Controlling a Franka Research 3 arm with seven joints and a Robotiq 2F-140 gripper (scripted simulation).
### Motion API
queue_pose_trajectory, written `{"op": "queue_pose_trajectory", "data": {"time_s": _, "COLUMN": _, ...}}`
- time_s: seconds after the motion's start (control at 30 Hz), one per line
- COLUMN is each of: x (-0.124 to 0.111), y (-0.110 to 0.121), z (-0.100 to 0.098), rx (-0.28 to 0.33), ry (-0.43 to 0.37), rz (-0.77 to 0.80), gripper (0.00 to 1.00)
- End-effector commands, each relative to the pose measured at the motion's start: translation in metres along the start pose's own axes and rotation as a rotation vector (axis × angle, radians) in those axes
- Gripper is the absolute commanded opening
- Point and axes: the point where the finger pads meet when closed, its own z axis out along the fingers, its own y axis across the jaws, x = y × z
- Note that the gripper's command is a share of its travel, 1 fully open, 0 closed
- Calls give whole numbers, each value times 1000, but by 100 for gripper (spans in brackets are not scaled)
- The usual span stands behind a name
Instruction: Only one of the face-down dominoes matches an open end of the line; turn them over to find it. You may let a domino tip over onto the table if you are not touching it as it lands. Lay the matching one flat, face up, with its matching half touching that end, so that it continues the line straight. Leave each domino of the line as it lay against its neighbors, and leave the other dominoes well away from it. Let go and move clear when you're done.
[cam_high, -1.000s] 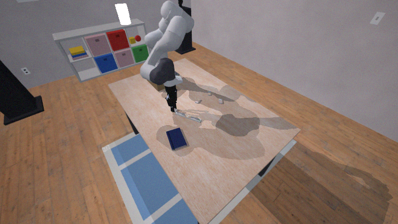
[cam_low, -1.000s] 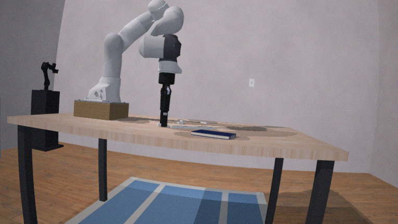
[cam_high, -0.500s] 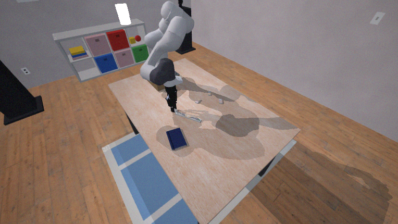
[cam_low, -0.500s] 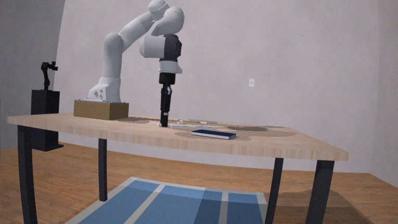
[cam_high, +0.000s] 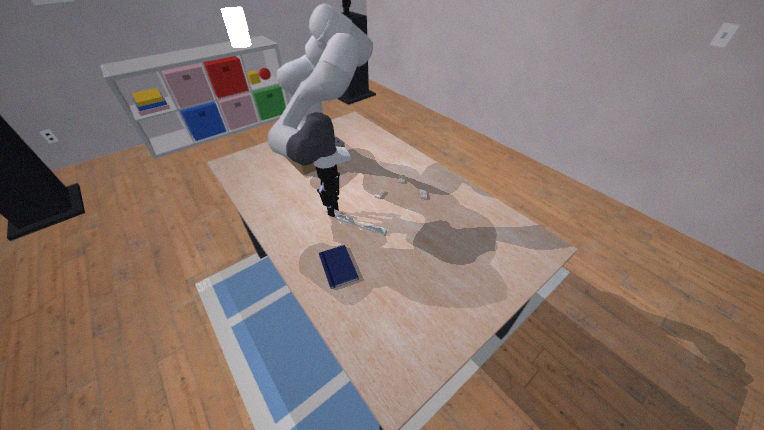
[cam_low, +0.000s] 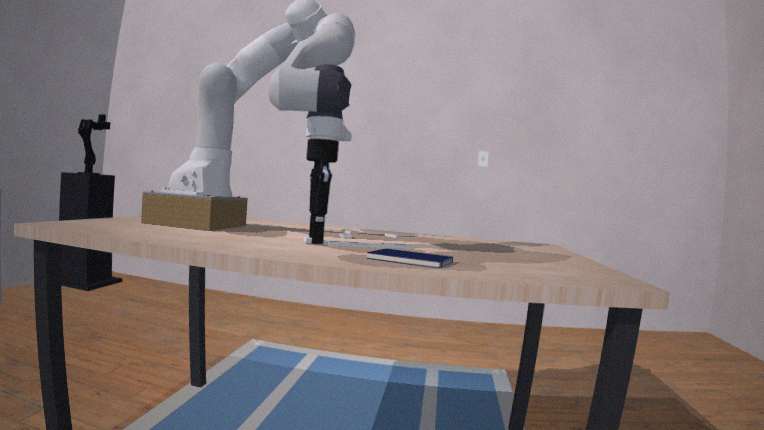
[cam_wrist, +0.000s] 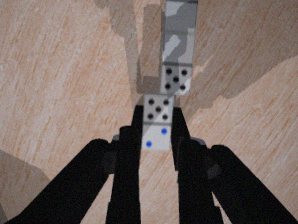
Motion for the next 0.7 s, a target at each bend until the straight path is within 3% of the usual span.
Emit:
{"op": "queue_pose_trajectory", "data": {"time_s": 0.0, "x": -1, "y": 3, "z": 2, "rx": -2, "ry": -2, "rz": 11, "gripper": 22}}
{"op": "queue_pose_trajectory", "data": {"time_s": 0.67, "x": 1, "y": 11, "z": 2, "rx": -2, "ry": -2, "rz": 11, "gripper": 22}}
